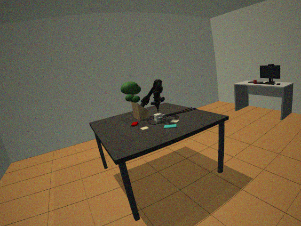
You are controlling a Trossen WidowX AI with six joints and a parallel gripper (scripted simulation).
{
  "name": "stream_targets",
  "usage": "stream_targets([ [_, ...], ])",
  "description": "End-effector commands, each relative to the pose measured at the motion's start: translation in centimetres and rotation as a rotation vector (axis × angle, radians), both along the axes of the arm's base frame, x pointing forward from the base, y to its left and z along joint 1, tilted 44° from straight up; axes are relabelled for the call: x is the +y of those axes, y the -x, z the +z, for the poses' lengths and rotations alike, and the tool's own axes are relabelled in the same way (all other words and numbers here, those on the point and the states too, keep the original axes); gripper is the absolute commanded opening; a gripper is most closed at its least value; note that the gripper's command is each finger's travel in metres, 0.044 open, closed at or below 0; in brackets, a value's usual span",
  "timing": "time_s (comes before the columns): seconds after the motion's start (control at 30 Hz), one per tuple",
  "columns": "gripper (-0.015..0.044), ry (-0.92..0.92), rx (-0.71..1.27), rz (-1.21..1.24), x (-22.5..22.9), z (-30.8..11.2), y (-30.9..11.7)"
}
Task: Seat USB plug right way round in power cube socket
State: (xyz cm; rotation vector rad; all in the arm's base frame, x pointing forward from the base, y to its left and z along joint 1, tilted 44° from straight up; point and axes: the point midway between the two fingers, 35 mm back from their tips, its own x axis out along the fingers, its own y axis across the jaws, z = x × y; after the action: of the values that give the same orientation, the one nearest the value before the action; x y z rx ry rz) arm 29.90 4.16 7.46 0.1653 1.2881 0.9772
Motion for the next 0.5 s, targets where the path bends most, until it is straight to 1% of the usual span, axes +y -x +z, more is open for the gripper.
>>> stream_targets([
  [0.0, 0.0, -0.005, -0.086, 0.091, -0.01, -0.01, 0.0],
  [0.47, 0.0, -0.021, -0.337, 0.358, -0.01, -0.01, 0.0],
])
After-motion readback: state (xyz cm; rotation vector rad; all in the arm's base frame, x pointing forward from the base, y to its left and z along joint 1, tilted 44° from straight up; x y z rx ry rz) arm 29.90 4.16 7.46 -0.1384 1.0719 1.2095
